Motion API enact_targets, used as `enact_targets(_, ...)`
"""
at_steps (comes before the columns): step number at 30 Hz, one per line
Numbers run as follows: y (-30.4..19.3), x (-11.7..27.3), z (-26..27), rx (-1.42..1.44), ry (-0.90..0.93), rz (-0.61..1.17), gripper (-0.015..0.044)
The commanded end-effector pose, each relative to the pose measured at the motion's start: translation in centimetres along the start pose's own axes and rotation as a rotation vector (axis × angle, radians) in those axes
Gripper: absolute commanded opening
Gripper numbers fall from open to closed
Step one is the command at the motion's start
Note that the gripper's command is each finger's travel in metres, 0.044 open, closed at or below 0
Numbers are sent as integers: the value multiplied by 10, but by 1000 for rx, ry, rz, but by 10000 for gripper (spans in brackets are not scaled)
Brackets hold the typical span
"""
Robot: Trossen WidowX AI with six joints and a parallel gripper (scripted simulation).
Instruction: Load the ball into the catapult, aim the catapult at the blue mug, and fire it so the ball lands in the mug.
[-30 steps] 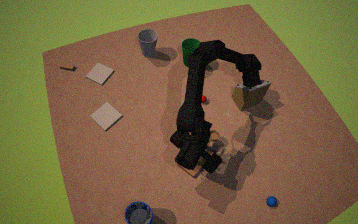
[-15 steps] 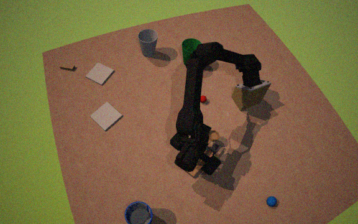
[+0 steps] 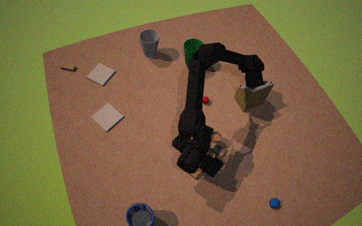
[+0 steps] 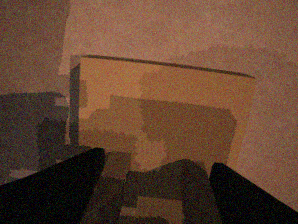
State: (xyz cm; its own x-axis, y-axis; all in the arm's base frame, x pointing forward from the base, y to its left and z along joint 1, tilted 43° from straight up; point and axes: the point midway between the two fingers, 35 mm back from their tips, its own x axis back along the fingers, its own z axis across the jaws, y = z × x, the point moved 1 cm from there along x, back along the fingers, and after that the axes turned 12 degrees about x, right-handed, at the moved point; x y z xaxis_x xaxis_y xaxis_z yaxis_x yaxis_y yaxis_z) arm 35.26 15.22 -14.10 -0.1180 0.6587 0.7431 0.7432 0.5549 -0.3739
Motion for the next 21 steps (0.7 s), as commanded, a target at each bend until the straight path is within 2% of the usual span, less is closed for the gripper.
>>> enact_targets(1, 0, 0, 0, -1, -1, 0, 131)
enact_targets(4, 0, 0, 0, -1, -1, 0, 111)
enact_targets(6, 1, 11, 0, -1, 0, -1, 59)
enact_targets(8, 1, 39, 0, 0, 2, -1, 6)
enact_targets(10, 0, 50, 1, 0, 2, -1, 0)
enact_targets(21, 1, 41, 1, 4, 0, 0, 0)
